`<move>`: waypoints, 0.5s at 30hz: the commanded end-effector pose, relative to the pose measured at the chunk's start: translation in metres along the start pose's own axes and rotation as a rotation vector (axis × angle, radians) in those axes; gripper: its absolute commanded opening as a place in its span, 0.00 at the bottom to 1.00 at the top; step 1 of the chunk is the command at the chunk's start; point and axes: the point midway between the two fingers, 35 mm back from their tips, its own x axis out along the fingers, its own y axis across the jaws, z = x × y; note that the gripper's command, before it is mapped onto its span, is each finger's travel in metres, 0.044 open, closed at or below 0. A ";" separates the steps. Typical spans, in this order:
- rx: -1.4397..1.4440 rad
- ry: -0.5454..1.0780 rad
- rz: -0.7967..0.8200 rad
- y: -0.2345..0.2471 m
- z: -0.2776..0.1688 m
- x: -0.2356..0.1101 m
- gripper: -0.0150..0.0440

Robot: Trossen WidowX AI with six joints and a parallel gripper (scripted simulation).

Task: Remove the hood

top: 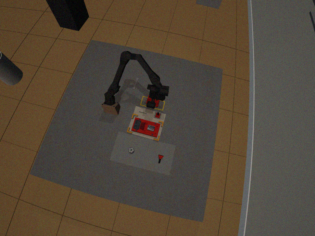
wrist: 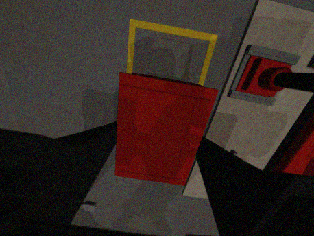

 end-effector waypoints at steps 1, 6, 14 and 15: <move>0.007 0.001 0.005 0.000 -0.001 0.003 0.25; 0.007 0.001 0.005 0.000 -0.002 0.006 0.25; 0.007 0.001 0.006 0.000 -0.002 0.008 0.25; 0.007 0.001 0.006 0.000 -0.002 0.009 0.25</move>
